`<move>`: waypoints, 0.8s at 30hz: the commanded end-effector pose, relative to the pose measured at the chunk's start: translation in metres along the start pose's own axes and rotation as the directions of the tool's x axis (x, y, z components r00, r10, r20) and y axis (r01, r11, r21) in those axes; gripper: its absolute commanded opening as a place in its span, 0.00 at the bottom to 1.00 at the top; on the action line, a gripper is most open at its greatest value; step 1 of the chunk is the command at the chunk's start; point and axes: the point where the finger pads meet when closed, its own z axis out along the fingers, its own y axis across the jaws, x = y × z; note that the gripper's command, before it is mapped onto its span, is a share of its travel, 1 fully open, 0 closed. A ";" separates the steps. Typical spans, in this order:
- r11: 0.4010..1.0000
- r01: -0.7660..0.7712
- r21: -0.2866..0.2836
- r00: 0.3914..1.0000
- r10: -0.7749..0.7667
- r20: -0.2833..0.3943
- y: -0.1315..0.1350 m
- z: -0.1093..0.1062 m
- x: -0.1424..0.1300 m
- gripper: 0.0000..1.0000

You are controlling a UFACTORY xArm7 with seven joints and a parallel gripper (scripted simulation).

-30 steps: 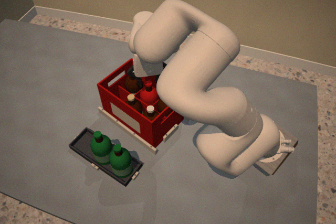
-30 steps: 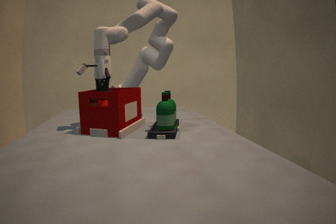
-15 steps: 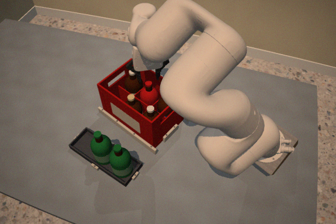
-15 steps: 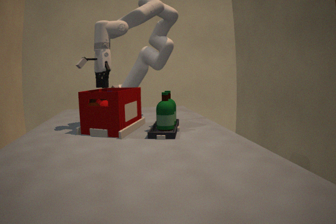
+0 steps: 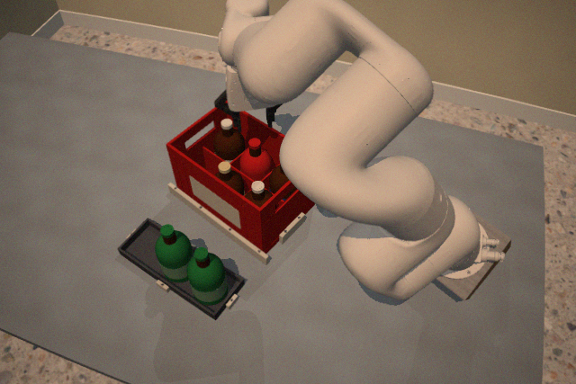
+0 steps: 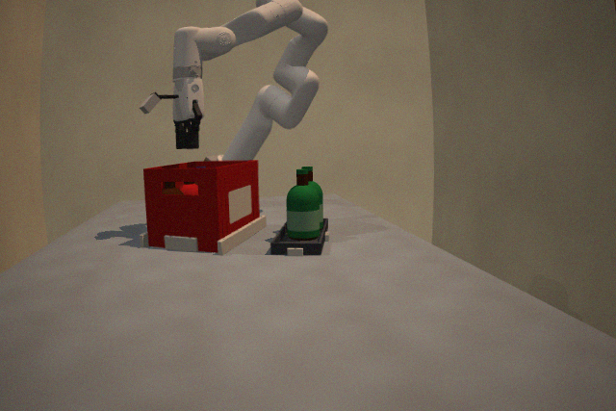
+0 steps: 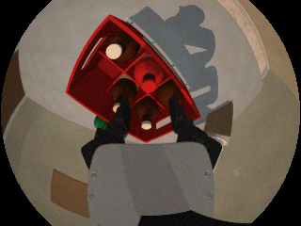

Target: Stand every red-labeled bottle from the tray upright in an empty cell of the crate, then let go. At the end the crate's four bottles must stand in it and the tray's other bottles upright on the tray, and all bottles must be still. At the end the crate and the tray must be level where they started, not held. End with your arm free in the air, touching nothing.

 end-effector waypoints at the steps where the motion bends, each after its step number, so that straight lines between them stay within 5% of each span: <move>1: 1.000 0.000 0.002 1.000 0.000 -0.005 0.000 -0.008 0.001 0.65; 16: 1.000 0.000 0.002 1.000 0.000 -0.005 0.000 -0.014 0.001 0.65; 17: 1.000 0.000 0.002 1.000 0.000 -0.005 0.000 -0.014 0.001 0.00; 24: 1.000 0.000 0.002 1.000 0.000 -0.005 0.000 -0.014 0.001 0.00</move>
